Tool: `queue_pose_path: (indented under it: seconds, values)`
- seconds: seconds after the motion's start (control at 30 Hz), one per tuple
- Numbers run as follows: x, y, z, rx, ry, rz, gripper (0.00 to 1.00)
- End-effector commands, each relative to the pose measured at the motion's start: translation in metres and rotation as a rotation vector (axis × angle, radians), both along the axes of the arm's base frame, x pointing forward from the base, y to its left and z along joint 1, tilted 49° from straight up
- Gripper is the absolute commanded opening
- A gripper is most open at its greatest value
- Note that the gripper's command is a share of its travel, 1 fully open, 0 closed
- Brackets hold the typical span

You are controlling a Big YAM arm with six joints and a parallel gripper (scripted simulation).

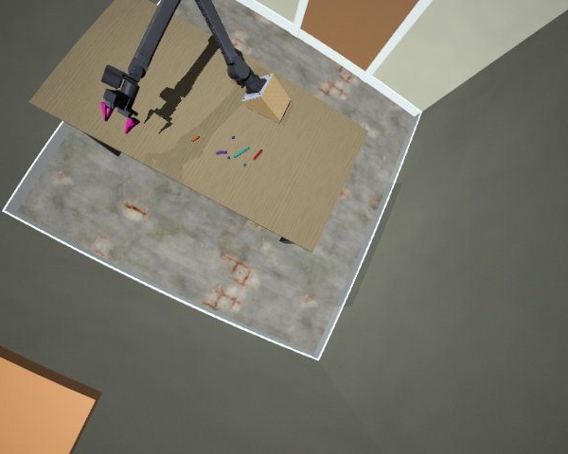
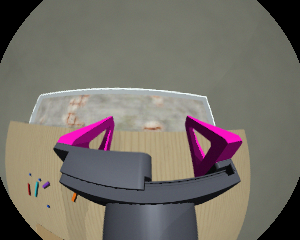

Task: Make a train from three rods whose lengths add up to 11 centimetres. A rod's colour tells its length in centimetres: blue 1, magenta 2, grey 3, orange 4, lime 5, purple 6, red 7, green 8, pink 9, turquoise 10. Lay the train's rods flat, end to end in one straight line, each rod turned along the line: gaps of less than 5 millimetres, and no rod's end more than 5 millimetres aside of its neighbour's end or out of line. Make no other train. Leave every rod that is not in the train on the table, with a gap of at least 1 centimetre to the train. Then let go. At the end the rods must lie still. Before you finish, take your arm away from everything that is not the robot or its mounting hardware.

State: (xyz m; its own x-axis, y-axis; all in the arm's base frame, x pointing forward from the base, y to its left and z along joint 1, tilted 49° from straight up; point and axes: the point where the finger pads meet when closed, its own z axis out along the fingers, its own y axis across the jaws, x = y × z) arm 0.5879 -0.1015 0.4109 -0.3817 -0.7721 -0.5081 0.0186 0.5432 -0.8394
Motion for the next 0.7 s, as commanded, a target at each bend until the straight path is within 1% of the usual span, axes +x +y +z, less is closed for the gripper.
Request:
queue_pose_path:
  seconds: [0.0,0.53,0.57,0.6,0.63,0.67]
  values:
    - [0.0,0.002,0.005,-0.001,-0.009,0.004,1.0]
    - [0.0,0.002,0.005,-0.001,-0.009,0.004,1.0]
    - [0.001,0.008,0.018,-0.007,-0.029,0.015,1.0]
    - [0.004,0.017,-0.009,-0.016,0.031,0.029,1.0]
    - [0.004,0.021,-0.021,-0.032,0.067,0.032,1.0]
    - [0.004,0.027,-0.041,-0.061,0.128,0.038,1.0]
